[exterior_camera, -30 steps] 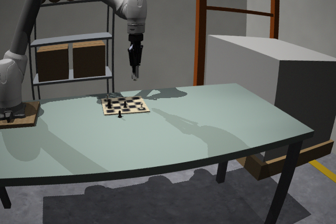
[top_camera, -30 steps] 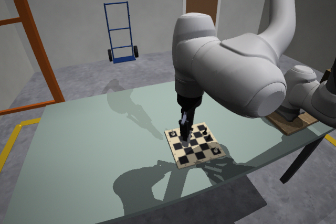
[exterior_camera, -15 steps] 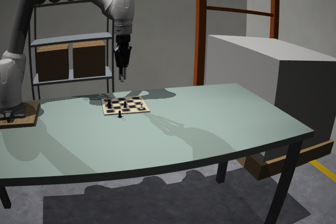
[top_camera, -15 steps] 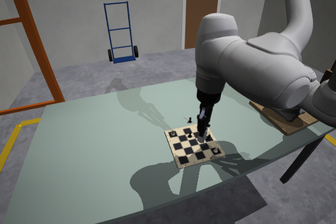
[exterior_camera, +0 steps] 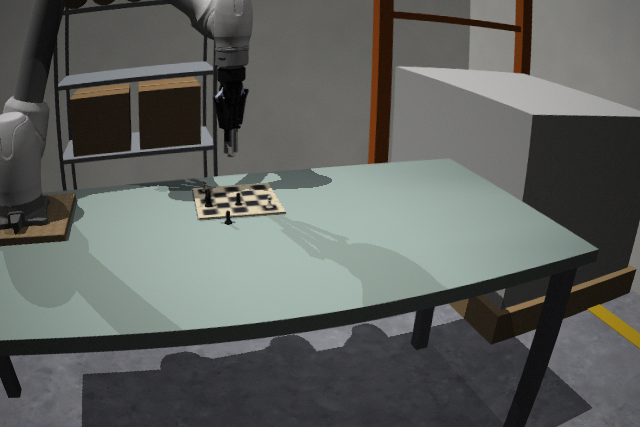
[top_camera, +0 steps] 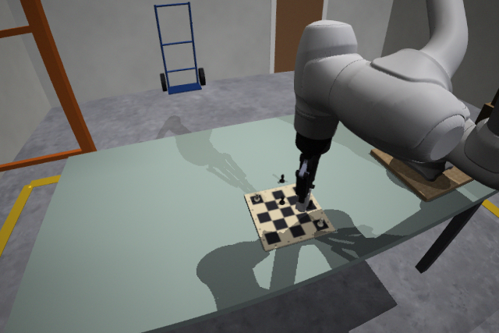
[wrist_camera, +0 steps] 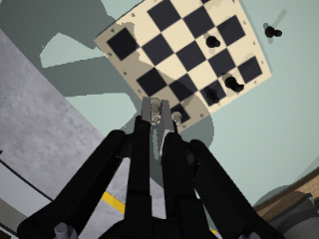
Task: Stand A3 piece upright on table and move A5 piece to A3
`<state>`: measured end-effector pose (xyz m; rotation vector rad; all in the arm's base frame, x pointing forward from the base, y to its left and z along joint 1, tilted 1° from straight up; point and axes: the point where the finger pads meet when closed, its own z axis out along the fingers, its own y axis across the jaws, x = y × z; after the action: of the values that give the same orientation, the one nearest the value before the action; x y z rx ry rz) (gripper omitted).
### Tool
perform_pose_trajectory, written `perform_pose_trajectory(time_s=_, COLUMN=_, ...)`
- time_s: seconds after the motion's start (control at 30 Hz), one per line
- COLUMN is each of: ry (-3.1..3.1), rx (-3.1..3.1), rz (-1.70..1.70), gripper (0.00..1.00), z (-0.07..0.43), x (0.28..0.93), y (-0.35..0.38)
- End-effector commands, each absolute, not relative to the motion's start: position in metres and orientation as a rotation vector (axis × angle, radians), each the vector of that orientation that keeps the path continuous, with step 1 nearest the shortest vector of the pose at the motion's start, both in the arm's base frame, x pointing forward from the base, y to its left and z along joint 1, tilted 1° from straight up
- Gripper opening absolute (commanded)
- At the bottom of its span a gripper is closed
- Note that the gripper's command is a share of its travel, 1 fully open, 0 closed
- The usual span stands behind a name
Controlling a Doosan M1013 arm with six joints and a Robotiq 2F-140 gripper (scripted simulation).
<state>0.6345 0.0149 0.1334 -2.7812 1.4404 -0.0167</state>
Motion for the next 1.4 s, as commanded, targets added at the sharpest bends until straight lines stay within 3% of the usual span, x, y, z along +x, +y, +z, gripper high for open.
perform_pose_trajectory(time_s=0.0, ry=1.441, rx=-2.781, rz=-0.017, gripper=0.0, z=0.13, x=0.635, y=0.015)
perform_pose_trajectory(time_s=0.8, ry=1.441, rx=-2.781, rz=-0.017, gripper=0.0, z=0.048, x=0.636, y=0.016)
perform_pose_trajectory(time_s=1.37, ry=1.441, rx=-2.781, rz=-0.017, gripper=0.0, z=0.042, x=0.636, y=0.016)
